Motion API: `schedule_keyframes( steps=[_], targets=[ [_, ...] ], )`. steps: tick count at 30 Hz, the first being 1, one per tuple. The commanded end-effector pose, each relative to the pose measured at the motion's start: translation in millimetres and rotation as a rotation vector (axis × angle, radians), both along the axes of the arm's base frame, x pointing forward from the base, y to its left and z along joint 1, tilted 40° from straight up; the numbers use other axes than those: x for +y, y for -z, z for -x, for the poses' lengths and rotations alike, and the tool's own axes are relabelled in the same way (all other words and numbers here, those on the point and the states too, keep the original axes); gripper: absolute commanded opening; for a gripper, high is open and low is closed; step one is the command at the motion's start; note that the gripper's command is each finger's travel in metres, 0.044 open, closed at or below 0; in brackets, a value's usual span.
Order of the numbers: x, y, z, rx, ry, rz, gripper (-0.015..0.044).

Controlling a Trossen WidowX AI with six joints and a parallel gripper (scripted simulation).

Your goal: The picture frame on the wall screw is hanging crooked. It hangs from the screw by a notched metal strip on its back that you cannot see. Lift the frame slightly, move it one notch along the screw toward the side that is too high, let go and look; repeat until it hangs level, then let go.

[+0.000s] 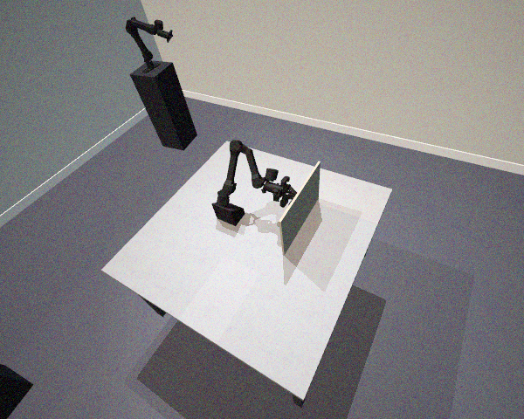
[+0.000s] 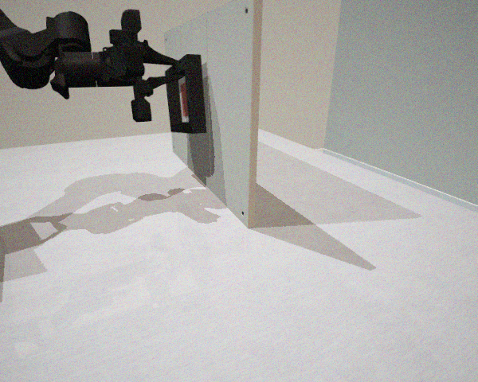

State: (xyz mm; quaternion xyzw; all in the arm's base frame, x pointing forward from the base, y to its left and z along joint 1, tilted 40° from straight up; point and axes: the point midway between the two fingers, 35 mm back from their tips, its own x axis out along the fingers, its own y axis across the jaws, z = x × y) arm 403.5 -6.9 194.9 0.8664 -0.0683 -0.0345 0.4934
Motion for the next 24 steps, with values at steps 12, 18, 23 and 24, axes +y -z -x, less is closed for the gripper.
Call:
schedule_keyframes(
  steps=[12, 18, 23, 24],
  targets=[
    [-0.1, 2.1, -0.4, -0.007, 0.007, 0.004, 0.0000],
    [0.9, 3.6, -0.5, -0.006, 0.006, 0.003, 0.0000],
    [1.7, 4.1, -0.7, -0.001, -0.002, 0.000, 0.0000],
    [1.7, 4.1, -0.7, -0.001, -0.002, 0.000, 0.0000]
  ],
)
